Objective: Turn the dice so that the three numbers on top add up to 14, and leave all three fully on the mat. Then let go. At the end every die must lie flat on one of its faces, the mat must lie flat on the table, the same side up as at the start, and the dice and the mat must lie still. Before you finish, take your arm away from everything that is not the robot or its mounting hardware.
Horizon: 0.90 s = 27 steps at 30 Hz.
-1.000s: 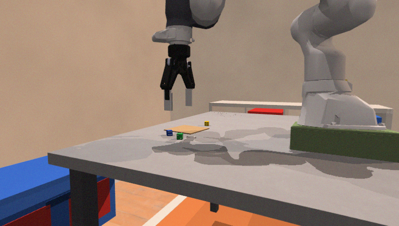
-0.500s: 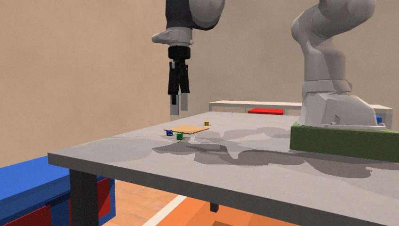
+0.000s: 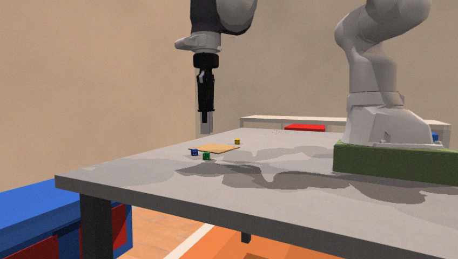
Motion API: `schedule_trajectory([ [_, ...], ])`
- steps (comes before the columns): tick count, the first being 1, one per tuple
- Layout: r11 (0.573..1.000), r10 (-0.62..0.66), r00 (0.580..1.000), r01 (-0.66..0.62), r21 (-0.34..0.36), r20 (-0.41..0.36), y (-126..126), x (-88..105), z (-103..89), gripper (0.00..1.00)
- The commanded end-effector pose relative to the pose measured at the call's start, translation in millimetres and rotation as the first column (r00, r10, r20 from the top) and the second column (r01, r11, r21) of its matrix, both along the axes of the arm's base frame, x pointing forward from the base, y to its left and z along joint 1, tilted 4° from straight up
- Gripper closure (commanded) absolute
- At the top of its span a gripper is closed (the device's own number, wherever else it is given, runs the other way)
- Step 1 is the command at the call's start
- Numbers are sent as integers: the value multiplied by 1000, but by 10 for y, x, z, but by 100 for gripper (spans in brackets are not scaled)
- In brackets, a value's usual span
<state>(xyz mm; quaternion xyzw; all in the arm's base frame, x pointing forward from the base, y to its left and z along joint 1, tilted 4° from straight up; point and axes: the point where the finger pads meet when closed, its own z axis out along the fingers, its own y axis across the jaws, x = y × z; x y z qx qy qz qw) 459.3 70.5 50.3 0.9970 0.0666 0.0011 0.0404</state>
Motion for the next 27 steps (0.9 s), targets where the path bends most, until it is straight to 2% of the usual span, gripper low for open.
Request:
schedule_trajectory([
  [1, 1000, 24, 1000, -24, 2, -4, 4, 3, -2, 79],
  [27, 1000, 30, 1000, -30, 3, -4, 1, 4, -27, 79],
])
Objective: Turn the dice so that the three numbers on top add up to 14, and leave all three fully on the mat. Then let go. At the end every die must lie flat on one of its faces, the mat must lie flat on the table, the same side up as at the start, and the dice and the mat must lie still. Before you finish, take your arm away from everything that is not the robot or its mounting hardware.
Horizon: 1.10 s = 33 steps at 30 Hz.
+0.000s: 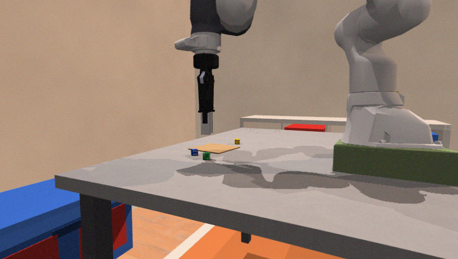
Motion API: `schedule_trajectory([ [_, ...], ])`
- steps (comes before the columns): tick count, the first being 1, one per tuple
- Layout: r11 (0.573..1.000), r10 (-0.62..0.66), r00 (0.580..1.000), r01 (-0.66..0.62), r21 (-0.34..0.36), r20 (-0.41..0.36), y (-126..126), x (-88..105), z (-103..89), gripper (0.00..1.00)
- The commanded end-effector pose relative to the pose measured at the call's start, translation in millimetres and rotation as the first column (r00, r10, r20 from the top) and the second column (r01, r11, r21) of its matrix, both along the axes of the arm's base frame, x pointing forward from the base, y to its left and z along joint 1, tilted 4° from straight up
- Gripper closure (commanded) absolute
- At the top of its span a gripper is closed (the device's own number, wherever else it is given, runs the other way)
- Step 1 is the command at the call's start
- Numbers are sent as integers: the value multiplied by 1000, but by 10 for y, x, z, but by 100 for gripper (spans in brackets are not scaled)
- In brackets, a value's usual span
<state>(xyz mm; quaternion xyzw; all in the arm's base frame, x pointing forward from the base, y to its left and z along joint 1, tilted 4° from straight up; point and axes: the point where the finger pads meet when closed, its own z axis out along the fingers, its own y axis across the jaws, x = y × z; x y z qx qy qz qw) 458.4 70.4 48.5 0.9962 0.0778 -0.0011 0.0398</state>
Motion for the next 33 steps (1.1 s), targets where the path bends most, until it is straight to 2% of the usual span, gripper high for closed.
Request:
schedule_trajectory([
  [1, 1000, 9, 1000, -9, 2, 1, 1, 13, -16, 79],
  [9, 1000, 13, 1000, -13, 2, 0, -4, 14, -74, 79],
  [33, 1000, 13, 1000, -13, 2, 0, -35, 24, -405, 79],
])
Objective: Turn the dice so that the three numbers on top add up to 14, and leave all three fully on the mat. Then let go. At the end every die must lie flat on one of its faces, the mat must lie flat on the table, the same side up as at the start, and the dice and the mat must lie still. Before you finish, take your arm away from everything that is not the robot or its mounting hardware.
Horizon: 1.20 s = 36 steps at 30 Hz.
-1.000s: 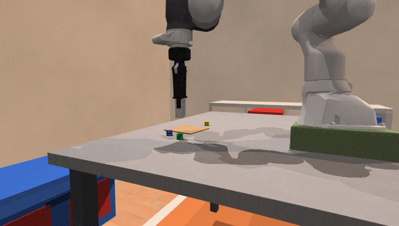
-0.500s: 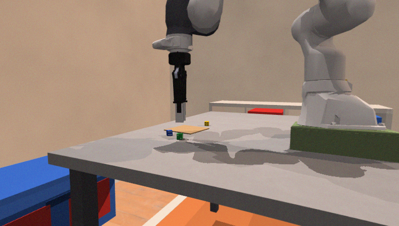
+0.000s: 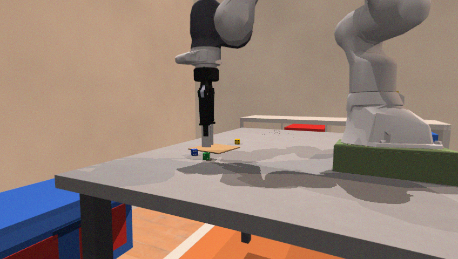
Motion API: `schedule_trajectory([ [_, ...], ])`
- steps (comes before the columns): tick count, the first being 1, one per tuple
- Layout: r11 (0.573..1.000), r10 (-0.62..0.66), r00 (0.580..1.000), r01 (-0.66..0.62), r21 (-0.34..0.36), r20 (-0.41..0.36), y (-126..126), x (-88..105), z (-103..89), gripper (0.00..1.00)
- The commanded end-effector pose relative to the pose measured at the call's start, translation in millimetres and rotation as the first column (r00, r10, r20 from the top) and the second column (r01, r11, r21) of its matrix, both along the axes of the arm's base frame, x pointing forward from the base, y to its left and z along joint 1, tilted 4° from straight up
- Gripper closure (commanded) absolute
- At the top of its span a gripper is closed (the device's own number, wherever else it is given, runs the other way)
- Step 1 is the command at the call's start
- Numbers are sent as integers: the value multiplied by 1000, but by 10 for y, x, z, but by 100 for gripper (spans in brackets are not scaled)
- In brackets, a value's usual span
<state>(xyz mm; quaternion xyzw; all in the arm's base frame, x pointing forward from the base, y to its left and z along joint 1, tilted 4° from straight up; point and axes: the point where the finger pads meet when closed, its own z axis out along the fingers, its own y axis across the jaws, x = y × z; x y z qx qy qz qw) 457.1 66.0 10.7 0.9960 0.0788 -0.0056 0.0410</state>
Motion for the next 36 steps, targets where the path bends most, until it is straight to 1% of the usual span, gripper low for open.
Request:
schedule_trajectory([
  [1, 1000, 11, 1000, -11, 5, 9, 9, 37, -39, 79],
  [6, 1000, 11, 1000, -11, 5, 9, 4, 39, -90, 79],
  [15, 1000, 11, 1000, -11, 5, 9, 1, 40, -128, 79],
  [36, 1000, 11, 1000, -11, 5, 9, 0, 40, -135, 79],
])
